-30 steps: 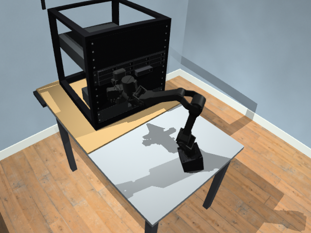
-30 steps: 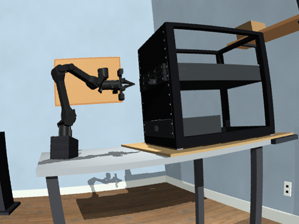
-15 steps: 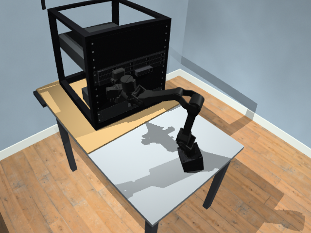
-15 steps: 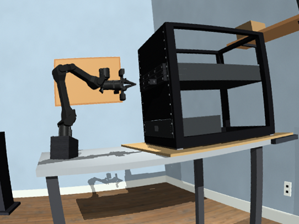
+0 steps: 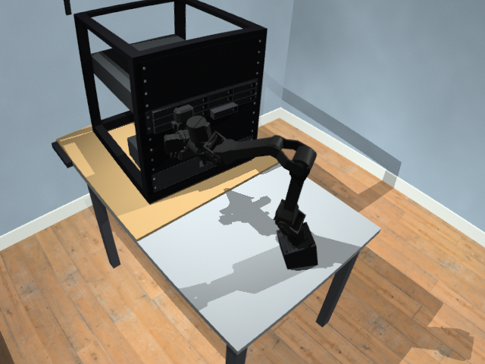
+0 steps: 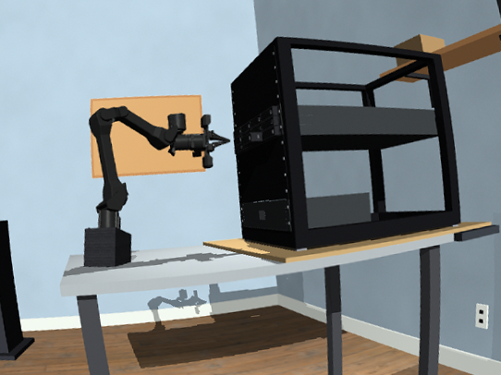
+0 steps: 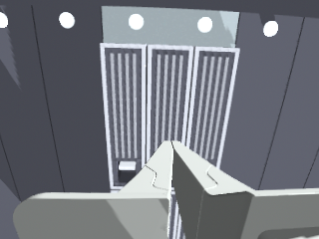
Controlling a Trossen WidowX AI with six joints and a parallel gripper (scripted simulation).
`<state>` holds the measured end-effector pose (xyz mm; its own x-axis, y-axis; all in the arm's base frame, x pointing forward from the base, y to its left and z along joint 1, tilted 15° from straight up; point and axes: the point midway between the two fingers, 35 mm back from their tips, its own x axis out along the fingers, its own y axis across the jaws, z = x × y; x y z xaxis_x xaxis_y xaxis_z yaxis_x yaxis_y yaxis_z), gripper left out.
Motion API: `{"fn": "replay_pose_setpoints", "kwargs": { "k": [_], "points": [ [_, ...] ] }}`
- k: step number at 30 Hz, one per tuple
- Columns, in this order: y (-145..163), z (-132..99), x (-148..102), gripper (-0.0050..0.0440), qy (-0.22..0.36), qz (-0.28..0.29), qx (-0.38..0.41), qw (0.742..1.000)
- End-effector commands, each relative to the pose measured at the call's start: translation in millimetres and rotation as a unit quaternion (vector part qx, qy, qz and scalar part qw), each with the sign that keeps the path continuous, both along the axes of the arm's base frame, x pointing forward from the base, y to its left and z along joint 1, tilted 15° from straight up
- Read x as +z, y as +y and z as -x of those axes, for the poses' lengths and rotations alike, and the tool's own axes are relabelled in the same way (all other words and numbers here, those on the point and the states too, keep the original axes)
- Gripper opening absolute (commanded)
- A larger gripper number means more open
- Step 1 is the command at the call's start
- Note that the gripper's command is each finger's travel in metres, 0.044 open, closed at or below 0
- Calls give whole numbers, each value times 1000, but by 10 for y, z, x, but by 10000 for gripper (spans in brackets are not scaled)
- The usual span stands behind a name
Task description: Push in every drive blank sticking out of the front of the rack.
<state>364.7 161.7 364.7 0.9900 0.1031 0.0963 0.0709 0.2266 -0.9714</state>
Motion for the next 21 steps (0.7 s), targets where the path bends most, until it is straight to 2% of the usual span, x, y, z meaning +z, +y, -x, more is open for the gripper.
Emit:
{"fn": "replay_pose_setpoints", "kwargs": {
  "k": [1, 11, 21],
  "points": [
    [-8, -46, 117, -50, -10, -8, 0, 1000],
    [-8, -48, 118, -50, -10, -8, 0, 1000],
    [2, -146, 128, -50, -10, -8, 0, 1000]
  ]
}}
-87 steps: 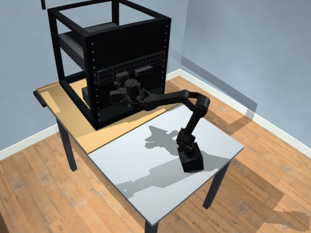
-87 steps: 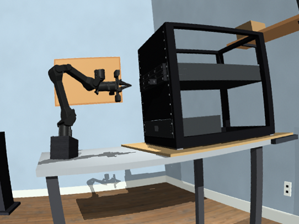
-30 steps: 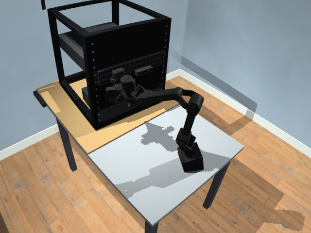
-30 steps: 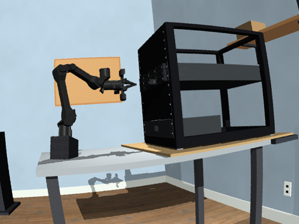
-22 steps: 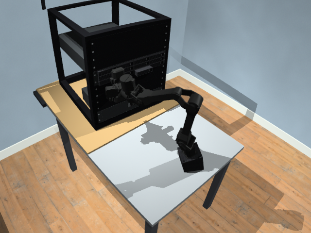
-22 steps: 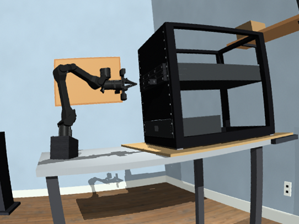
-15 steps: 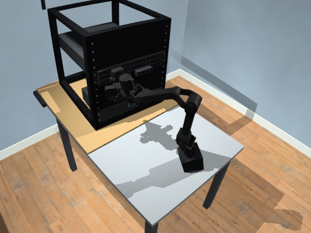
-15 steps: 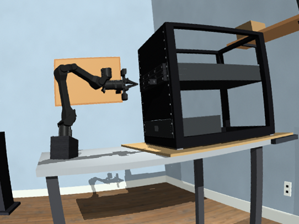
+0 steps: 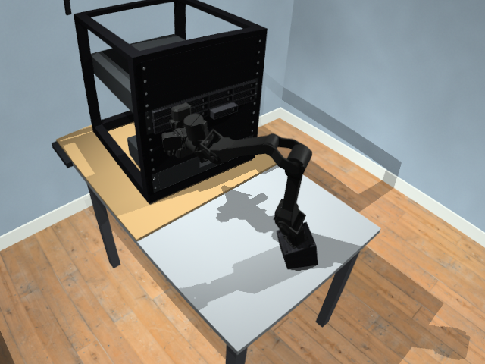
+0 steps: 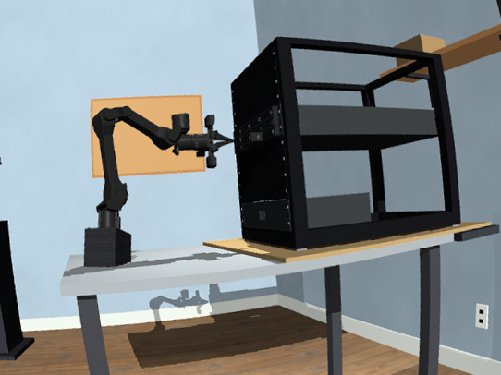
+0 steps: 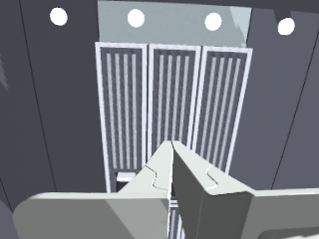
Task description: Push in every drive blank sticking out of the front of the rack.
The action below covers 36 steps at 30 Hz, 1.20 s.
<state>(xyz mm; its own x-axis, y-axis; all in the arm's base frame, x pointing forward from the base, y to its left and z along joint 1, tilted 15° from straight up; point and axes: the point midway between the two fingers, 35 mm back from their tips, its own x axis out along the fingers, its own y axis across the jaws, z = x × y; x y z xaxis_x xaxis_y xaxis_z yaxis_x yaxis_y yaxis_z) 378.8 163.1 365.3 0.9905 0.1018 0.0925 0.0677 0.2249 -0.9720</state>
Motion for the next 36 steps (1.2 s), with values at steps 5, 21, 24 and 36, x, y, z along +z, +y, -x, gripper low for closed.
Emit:
{"fn": "replay_pose_setpoints", "kwargs": {
  "k": [5, 21, 24, 36],
  "points": [
    [-11, -5, 122, -50, -12, -9, 1, 1000],
    [-10, -11, 123, -50, -12, -9, 1, 1000],
    [-10, -17, 124, -50, -12, -9, 1, 1000],
    [-8, -34, 127, -50, -12, -9, 1, 1000]
  ]
}}
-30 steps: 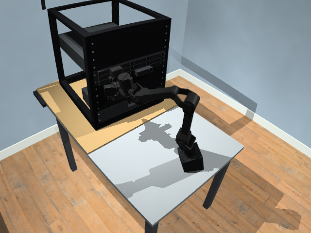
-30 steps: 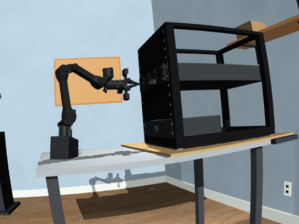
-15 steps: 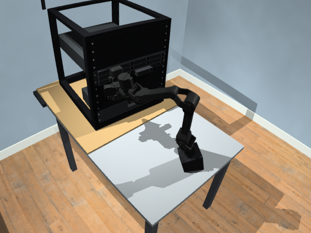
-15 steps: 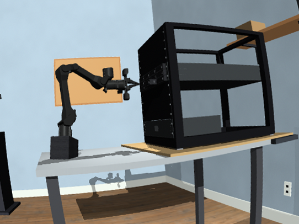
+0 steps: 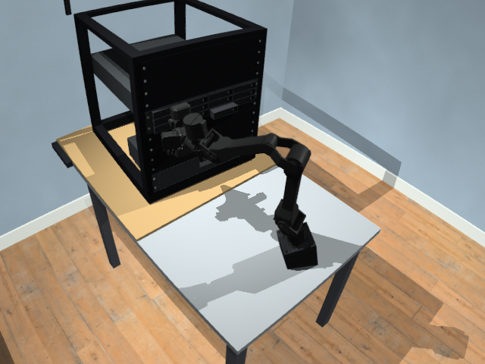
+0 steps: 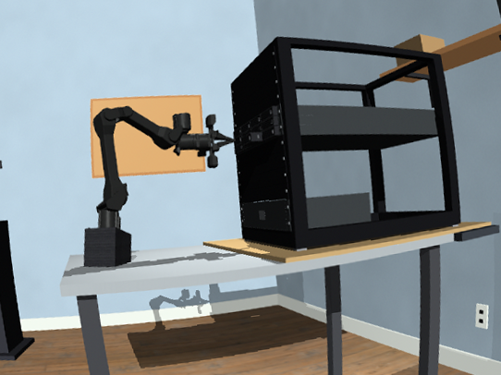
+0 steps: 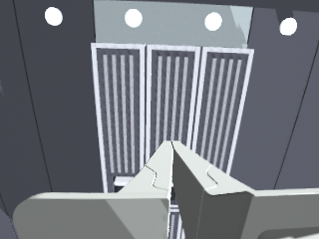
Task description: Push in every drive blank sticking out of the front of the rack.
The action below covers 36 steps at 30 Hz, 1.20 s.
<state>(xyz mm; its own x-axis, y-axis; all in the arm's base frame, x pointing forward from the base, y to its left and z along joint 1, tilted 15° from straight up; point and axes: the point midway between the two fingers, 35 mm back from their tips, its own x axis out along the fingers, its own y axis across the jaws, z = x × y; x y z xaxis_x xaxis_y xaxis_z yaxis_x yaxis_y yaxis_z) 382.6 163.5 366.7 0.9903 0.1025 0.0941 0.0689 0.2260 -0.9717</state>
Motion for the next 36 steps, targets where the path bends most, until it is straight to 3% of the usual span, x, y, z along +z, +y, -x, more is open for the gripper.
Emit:
{"fn": "replay_pose_setpoints", "kwargs": {
  "k": [1, 36],
  "points": [
    [-13, 4, 114, -50, -11, -8, 0, 1000],
    [-10, -26, 118, -50, -11, -8, 0, 1000]
  ]
}}
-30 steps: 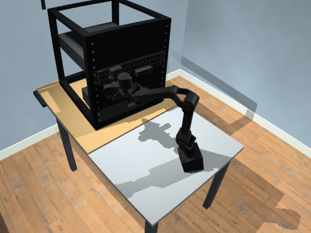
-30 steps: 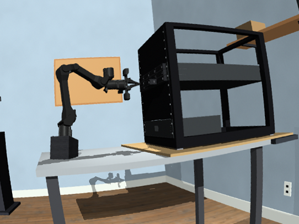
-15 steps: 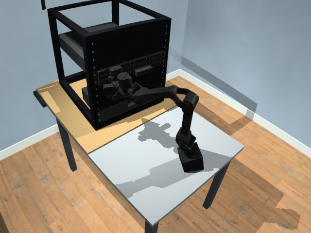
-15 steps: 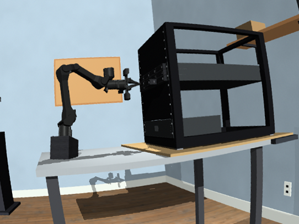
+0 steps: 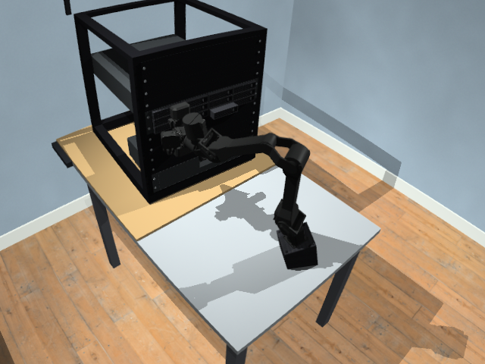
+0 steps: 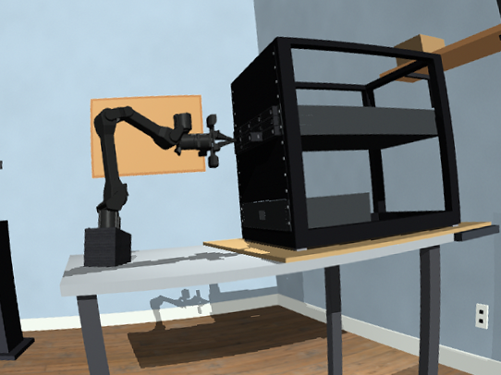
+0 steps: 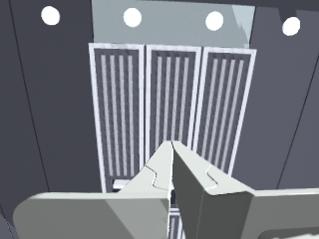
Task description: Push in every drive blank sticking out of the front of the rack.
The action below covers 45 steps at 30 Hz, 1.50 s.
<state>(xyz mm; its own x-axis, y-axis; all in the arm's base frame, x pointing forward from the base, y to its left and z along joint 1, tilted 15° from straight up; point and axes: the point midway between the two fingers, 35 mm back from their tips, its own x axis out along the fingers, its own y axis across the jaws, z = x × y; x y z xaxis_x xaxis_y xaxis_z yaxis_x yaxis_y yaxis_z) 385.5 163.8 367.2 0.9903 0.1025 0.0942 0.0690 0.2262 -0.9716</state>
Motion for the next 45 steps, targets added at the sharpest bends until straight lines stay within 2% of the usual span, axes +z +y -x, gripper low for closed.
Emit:
{"fn": "replay_pose_setpoints", "kwargs": {
  "k": [1, 45],
  "points": [
    [-13, 4, 113, -50, -11, -8, 0, 1000],
    [-8, -49, 120, -50, -11, -8, 0, 1000]
  ]
}}
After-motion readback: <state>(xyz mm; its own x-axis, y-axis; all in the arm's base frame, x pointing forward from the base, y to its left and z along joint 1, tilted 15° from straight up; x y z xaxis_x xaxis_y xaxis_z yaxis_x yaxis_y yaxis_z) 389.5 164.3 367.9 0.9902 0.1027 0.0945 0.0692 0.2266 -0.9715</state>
